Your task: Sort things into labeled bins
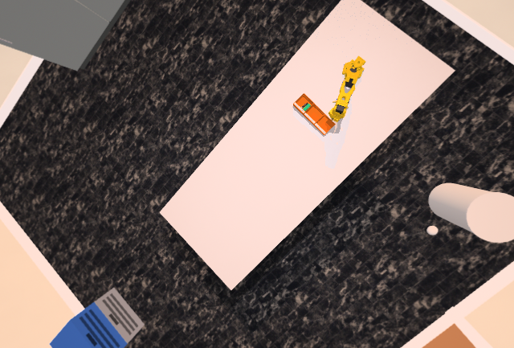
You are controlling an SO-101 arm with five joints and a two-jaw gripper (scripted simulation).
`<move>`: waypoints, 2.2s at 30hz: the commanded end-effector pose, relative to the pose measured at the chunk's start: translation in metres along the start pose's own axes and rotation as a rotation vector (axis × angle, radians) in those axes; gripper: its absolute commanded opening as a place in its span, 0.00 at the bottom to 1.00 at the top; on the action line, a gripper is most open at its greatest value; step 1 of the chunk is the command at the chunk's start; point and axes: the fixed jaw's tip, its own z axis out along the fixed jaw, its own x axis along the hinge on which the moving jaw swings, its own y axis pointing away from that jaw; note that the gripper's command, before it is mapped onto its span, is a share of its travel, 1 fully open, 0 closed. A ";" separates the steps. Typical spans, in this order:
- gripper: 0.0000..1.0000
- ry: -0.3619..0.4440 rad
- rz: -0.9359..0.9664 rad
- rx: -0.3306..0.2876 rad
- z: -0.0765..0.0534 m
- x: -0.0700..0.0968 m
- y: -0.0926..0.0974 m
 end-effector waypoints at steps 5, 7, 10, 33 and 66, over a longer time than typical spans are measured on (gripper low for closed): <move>0.00 0.067 -0.047 0.021 -0.010 0.013 0.001; 0.00 0.082 -0.076 0.023 -0.010 0.017 0.002; 0.00 0.090 -0.093 0.024 -0.009 0.019 0.002; 0.00 0.194 -0.297 0.018 -0.007 0.045 0.009; 0.00 0.224 -0.281 0.019 -0.007 0.050 0.013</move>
